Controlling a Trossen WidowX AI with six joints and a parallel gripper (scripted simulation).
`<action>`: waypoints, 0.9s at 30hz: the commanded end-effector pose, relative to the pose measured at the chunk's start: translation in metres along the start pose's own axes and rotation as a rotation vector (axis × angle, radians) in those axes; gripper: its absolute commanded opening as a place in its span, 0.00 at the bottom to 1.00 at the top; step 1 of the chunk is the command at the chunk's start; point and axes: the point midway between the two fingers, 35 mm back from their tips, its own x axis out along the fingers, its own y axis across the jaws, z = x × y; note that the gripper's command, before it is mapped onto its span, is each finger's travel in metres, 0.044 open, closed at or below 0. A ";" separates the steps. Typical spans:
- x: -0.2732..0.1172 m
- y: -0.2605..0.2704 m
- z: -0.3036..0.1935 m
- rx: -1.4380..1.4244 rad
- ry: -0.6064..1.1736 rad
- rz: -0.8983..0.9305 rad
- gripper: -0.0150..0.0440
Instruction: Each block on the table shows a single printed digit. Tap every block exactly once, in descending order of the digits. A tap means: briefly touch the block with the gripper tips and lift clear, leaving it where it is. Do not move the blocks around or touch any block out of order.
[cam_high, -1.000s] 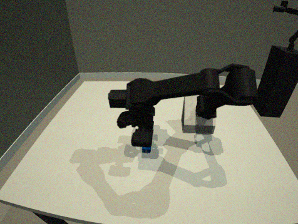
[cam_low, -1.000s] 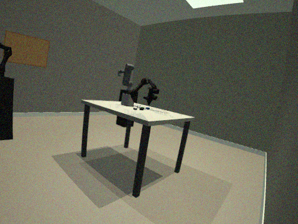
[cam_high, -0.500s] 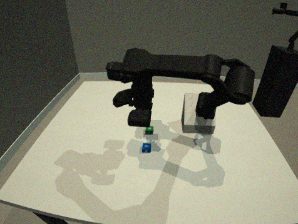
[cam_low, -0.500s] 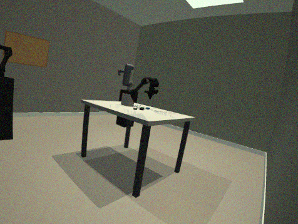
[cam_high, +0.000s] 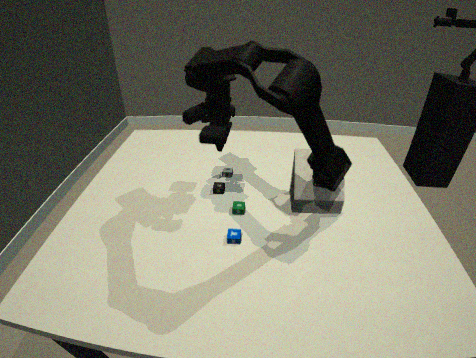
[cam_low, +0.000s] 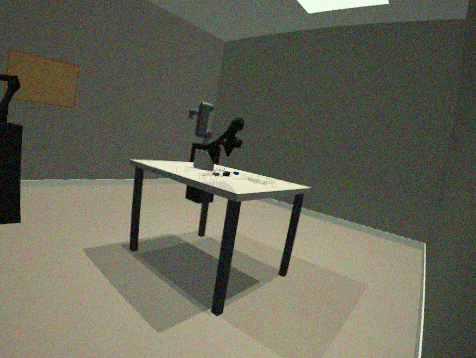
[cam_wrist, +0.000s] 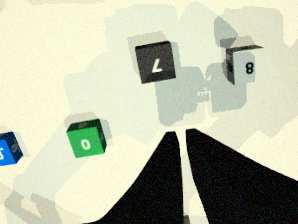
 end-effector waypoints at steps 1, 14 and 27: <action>0.010 -0.063 -0.007 -0.033 0.013 0.010 0.29; 0.054 -0.080 -0.008 -0.042 0.014 0.014 0.29; 0.098 -0.077 -0.011 -0.043 0.014 0.018 0.29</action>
